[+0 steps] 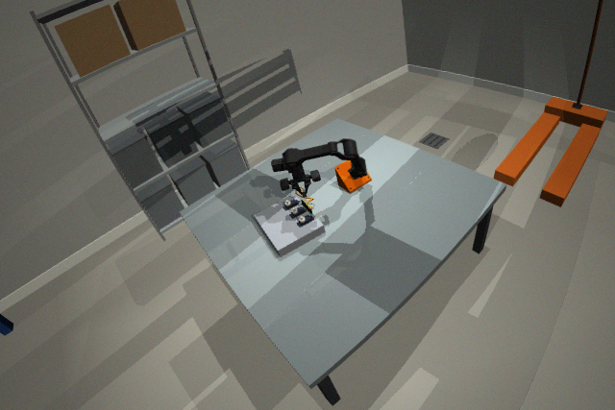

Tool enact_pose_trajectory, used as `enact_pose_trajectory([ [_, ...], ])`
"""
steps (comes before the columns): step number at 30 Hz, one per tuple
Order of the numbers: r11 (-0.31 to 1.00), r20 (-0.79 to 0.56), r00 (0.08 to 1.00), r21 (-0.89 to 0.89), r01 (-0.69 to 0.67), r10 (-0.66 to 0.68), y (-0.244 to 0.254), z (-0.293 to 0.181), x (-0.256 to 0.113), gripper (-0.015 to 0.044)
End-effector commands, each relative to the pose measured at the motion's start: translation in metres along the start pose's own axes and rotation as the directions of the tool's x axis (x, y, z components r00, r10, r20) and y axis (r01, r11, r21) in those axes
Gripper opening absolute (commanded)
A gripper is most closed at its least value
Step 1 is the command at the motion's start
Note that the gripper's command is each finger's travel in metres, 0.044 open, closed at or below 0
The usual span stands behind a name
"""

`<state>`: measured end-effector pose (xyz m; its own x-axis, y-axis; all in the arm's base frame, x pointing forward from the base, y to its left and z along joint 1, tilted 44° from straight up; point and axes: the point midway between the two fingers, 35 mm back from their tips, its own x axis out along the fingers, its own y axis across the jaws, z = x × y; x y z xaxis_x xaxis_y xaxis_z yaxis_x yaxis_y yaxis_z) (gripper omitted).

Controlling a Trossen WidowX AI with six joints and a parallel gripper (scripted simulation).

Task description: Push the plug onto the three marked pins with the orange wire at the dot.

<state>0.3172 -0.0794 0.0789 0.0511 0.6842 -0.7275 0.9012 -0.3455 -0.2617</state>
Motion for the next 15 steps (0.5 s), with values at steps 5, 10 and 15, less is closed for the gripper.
enact_pose_trajectory([
  [5,0.964,-0.005,1.0,0.266,-0.003,0.005,-0.018,-0.009,0.001,0.0],
  [10,0.906,-0.005,1.0,0.422,-0.001,0.004,-0.03,-0.013,0.002,0.0],
  [15,0.824,-0.006,1.0,0.567,0.001,0.003,-0.041,-0.017,0.004,0.0],
])
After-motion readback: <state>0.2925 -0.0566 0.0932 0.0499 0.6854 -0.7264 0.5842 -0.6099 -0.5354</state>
